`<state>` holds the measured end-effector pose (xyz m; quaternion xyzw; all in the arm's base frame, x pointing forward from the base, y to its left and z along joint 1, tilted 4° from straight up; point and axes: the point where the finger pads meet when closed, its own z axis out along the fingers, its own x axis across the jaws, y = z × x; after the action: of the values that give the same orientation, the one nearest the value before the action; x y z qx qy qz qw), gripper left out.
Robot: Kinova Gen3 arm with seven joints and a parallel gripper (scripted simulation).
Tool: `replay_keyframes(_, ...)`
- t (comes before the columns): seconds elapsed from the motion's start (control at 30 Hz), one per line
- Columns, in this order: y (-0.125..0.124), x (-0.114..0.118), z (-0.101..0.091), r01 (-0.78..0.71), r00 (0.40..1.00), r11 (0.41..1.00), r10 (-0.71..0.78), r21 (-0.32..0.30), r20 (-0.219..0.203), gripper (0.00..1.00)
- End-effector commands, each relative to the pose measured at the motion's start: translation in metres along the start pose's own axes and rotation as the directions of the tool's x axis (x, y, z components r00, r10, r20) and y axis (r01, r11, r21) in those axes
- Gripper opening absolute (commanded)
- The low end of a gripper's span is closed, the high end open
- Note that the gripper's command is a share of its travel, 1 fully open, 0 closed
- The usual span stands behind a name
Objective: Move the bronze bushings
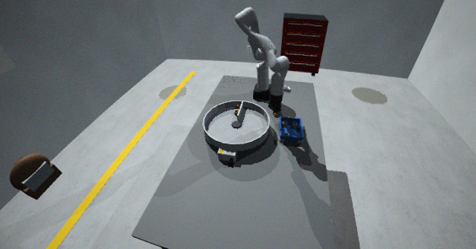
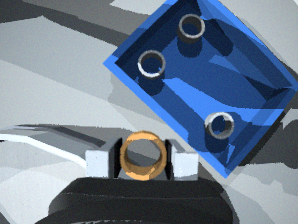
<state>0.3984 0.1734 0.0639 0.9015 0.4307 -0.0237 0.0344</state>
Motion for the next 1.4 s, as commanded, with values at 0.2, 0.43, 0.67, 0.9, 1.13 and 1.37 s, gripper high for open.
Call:
replay_keyframes(0.2,0.042,-0.064,-0.005,-0.005,1.0,1.0,0.005,-0.004,-0.014,0.0)
replay_keyframes(0.43,0.065,-0.107,-0.002,-0.013,1.0,1.0,0.013,0.001,-0.012,0.0)
replay_keyframes(0.67,0.078,-0.131,-0.002,-0.014,1.0,1.0,0.014,0.001,-0.012,0.0)
replay_keyframes(0.9,0.09,-0.153,-0.002,-0.014,1.0,1.0,0.014,0.001,-0.012,0.0)
replay_keyframes(1.13,0.096,-0.16,-0.002,-0.015,1.0,1.0,0.015,0.0,-0.014,0.0)
replay_keyframes(1.37,0.097,-0.164,-0.002,-0.015,1.0,1.0,0.015,0.0,-0.014,0.0)
